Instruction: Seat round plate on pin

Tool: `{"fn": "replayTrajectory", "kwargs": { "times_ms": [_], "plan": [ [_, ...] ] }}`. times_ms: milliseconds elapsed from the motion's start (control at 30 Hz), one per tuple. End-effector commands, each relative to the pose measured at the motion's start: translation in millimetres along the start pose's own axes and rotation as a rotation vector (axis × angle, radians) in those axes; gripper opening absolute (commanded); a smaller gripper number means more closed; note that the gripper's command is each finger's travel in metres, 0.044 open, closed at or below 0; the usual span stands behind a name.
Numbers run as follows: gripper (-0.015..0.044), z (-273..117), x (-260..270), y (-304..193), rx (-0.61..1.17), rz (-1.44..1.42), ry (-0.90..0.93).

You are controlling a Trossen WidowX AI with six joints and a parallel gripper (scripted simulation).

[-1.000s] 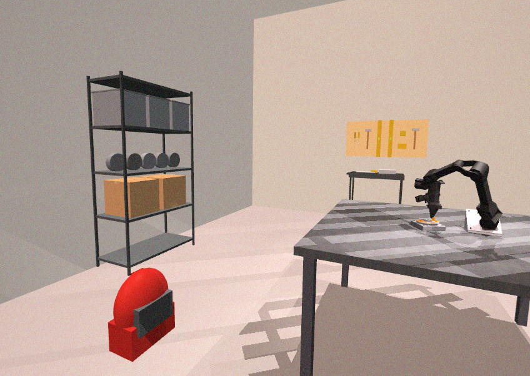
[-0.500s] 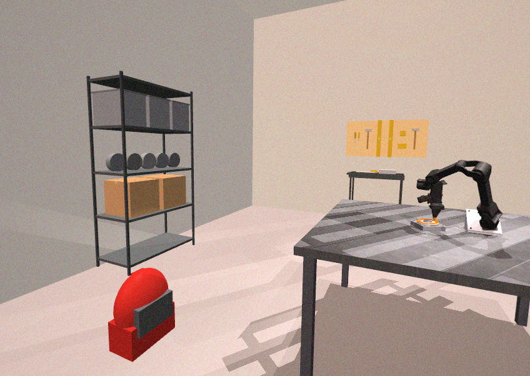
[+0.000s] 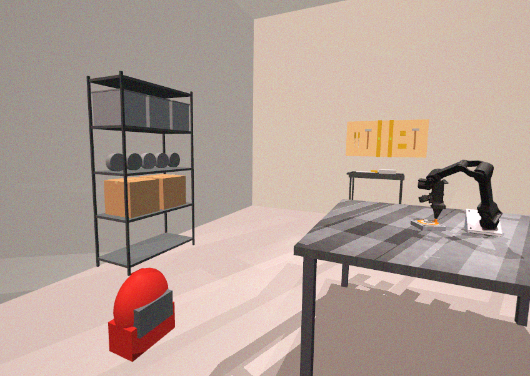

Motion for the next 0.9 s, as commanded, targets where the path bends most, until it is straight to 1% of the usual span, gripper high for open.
{"fn": "replayTrajectory", "kwargs": {
  "times_ms": [0,133,233,267,867],
  "plan": [
    [0.0,-14.2,-0.4,1.9,-0.012,-0.008,-0.005],
    [0.0,-32.8,0.2,-0.1,-0.012,-0.007,-0.005],
    [0.0,-39.1,0.2,-0.9,-0.012,-0.007,-0.005],
    [0.0,-31.5,-0.3,-0.4,-0.008,0.001,0.002],
    [0.0,-31.5,-0.3,-0.4,-0.008,0.001,0.002]
  ]
}}
Point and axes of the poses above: the point midway between the two fingers, 35 mm back from their tips, its own z axis out along the fingers, its own x axis across the jaws, y = z × x, the point moved 2 cm from there along -z, back along the fingers, and after that the axes turned 15 degrees about z, right-handed, at the moved point
